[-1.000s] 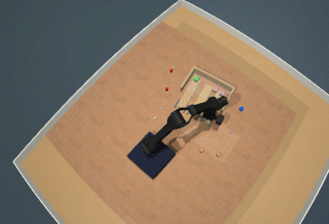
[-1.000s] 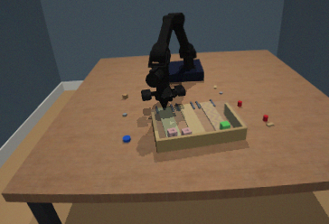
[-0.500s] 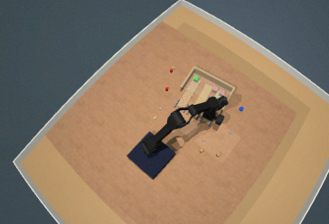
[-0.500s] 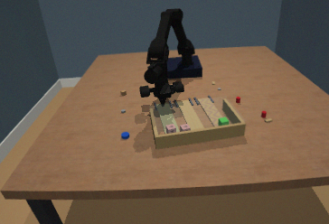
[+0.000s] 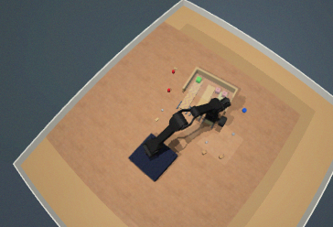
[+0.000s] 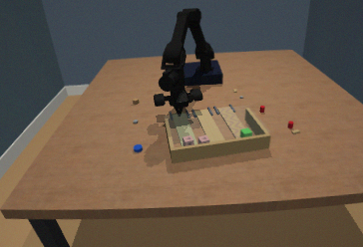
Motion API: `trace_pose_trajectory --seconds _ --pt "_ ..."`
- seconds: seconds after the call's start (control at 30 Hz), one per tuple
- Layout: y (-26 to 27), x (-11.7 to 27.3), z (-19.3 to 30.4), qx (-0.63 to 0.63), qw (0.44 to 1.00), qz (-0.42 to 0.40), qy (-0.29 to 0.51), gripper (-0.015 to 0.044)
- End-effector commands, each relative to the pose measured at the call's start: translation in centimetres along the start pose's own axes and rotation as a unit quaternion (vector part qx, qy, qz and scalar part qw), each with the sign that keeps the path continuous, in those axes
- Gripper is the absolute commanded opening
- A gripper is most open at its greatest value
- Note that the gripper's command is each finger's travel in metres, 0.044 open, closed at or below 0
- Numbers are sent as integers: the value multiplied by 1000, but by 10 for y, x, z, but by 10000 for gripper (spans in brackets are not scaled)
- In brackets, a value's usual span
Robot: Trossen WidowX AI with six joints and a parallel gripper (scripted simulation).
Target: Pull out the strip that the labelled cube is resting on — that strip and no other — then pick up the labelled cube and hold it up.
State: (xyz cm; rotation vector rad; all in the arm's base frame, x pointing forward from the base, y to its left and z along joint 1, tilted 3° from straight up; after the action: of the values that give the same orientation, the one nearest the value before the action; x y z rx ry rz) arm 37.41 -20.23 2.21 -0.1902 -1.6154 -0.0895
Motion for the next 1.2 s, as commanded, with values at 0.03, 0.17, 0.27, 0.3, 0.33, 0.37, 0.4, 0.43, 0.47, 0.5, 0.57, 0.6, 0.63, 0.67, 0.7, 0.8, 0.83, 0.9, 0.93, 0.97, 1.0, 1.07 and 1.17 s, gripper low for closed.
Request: trace_pose_trajectory --seconds 0.03,0.17,0.27,0.3,0.33,0.37,0.4,0.43,0.47,0.5,0.57,0.6,0.63,0.67,0.7,0.8,0.83,0.9,0.93,0.97,1.0,1.07,1.17 --pt "0 -3 0 1 1000 -2 0 0" --pt "0 -3 0 1 1000 -2 0 0" --pt "0 -4 0 1 1000 -2 0 0" --pt "0 -4 0 1 1000 -2 0 0" --pt "0 -4 0 1 1000 -2 0 0" --pt "0 -4 0 1 1000 -2 0 0" --pt "0 -4 0 1 1000 -2 0 0" --pt "0 -4 0 1 1000 -2 0 0" --pt "0 -4 0 1 1000 -2 0 0" --pt "0 -4 0 1 1000 -2 0 0" --pt "0 -5 0 1 1000 -2 0 0" --pt "0 -5 0 1 1000 -2 0 0" --pt "0 -5 0 1 1000 -2 0 0" --pt "0 -5 0 1 1000 -2 0 0" --pt "0 -5 0 1 1000 -2 0 0" --pt "0 -5 -1 1 1000 -2 0 0" --pt "0 -5 -1 1 1000 -2 0 0" --pt "0 -6 0 1 1000 -2 0 0" --pt "0 -6 0 1 1000 -2 0 0" --pt "0 -6 1 1 1000 -2 0 0" --pt "0 -6 3 1 1000 -2 0 0" --pt "-1 -6 6 1 1000 -2 0 0" --pt "-2 -6 11 1 1000 -2 1 0"
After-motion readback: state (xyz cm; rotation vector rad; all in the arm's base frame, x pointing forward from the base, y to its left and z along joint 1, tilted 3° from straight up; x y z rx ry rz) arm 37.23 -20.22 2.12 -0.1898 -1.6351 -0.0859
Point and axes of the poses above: the point midway between the two fingers, 35 mm back from their tips, its own x axis back along the fingers, its own y axis across the jaws, z = x × y, the point moved 1 cm from there along x, back along the fingers, and after that the axes turned 12 degrees about -x, right-handed, at the moved point
